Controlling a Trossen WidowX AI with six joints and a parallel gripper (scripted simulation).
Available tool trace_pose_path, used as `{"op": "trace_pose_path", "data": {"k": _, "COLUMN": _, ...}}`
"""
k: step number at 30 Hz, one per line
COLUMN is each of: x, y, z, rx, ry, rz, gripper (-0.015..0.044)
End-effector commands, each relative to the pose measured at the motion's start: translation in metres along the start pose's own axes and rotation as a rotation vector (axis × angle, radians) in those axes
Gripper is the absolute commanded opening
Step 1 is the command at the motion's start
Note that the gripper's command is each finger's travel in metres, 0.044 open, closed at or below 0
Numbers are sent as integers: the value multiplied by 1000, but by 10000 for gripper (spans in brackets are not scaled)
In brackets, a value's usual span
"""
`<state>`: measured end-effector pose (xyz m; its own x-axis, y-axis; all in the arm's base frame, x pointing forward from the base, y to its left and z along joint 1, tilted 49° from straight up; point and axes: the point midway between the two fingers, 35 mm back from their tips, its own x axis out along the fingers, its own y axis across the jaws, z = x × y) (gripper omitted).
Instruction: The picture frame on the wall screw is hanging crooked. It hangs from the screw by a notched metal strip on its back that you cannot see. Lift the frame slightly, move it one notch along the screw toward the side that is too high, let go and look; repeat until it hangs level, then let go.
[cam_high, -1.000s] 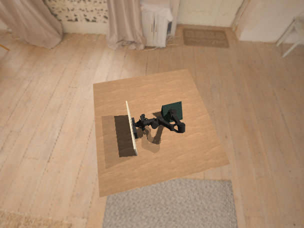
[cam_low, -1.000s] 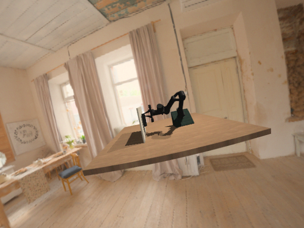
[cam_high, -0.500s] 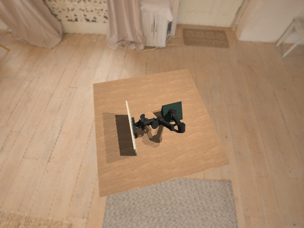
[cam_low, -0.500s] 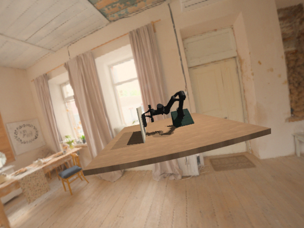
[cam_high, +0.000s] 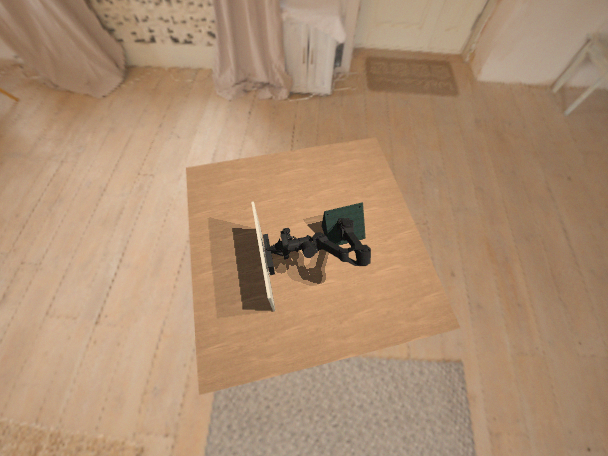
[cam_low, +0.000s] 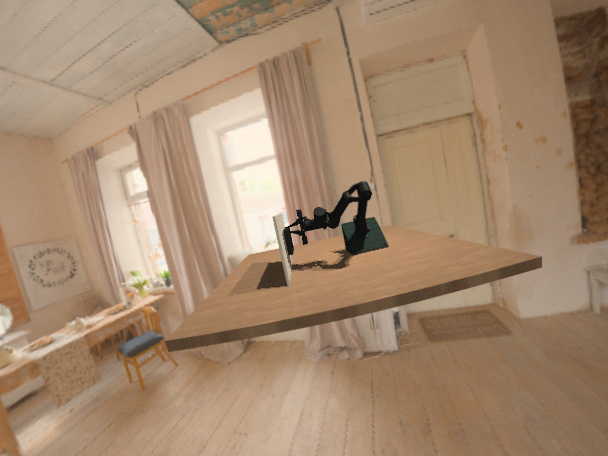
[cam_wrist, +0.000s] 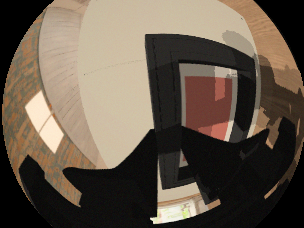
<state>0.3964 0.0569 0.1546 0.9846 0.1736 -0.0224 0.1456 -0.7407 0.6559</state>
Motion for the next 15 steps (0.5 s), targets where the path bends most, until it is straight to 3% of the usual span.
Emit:
{"op": "trace_pose_path", "data": {"k": 1, "x": 0, "y": 0, "z": 0, "rx": 0, "ry": 0, "rz": 0, "gripper": 26}}
{"op": "trace_pose_path", "data": {"k": 10, "x": 0, "y": 0, "z": 0, "rx": 0, "ry": 0, "rz": 0, "gripper": 260}}
{"op": "trace_pose_path", "data": {"k": 15, "x": -6, "y": 1, "z": -1, "rx": 20, "ry": 0, "rz": 0, "gripper": 260}}
